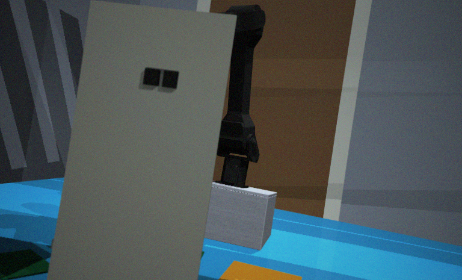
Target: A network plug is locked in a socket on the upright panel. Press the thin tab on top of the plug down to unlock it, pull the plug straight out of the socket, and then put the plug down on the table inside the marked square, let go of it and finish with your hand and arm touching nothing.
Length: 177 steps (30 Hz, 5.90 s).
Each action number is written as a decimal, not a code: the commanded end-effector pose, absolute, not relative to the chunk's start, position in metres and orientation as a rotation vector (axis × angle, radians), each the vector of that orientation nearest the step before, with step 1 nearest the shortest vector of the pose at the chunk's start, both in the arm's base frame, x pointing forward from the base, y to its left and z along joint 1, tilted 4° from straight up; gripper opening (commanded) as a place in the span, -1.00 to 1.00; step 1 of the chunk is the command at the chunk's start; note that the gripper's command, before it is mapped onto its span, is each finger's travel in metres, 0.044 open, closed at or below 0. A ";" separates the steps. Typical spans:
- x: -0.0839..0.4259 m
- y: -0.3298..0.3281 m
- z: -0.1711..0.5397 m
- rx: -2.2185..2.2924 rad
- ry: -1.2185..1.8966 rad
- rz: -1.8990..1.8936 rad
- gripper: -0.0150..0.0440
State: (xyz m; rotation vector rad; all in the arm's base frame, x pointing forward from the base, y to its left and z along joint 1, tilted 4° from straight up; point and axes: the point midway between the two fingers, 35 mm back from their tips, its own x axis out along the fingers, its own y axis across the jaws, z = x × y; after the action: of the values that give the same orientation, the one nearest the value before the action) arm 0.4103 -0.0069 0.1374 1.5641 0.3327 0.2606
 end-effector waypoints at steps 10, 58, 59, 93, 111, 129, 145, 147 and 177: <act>0.401 -0.008 0.137 1.568 0.336 0.260 -0.49; 0.370 -0.014 0.137 1.568 0.338 0.257 -0.49; 0.369 -0.014 0.138 1.568 0.338 0.257 -0.49; 0.354 -0.018 0.160 1.569 0.337 0.257 -0.49; 0.341 -0.017 0.195 1.568 0.340 0.256 -0.49; 0.340 0.020 0.158 1.620 0.498 0.149 -0.49; 0.325 0.066 0.104 1.602 0.706 -0.008 -0.49; 0.322 0.071 0.097 1.594 0.732 -0.028 -0.49; 0.246 0.123 0.006 1.300 1.063 -0.317 -0.49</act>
State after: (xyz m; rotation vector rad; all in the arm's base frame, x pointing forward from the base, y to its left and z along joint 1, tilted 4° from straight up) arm 0.2557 0.1224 0.0145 1.3326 1.0379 -0.2873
